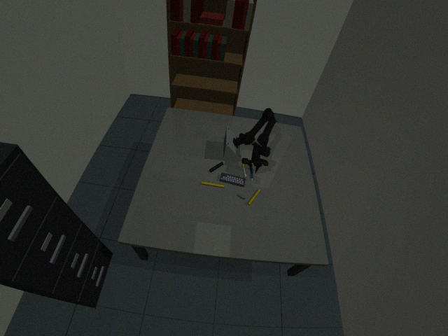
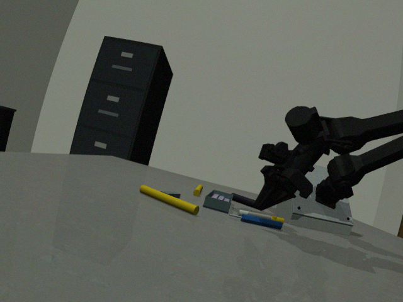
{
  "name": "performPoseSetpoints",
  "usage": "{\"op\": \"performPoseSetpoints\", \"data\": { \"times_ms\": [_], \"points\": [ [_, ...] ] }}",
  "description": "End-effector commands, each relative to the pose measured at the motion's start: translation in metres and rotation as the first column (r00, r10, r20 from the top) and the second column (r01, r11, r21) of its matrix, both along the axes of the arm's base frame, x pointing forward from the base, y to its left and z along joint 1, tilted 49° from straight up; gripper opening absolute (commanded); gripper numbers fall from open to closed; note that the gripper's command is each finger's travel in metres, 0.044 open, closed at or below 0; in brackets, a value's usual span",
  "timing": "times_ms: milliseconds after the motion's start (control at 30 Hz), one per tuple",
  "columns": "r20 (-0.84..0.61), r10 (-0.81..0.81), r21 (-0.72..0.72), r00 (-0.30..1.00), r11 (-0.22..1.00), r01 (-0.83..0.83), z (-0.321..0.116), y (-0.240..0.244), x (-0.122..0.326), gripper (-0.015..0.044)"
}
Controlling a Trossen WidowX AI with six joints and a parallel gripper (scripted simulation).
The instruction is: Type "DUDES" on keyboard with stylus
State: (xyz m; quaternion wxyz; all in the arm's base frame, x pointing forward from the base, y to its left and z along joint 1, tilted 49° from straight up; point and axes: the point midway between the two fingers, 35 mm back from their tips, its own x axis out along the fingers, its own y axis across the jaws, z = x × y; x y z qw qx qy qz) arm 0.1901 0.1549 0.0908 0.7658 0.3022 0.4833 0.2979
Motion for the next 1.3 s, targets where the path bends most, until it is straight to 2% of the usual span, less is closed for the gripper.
{"op": "performPoseSetpoints", "data": {
  "times_ms": [0,1267],
  "points": [
    [-0.012,-0.006,-0.003,1.000,1.000,0.006,-0.005,0.001,-0.002,0.0150],
    [-0.012,-0.006,-0.002,1.000,1.000,0.006,-0.020,0.018,-0.005,0.0150]
  ]
}}
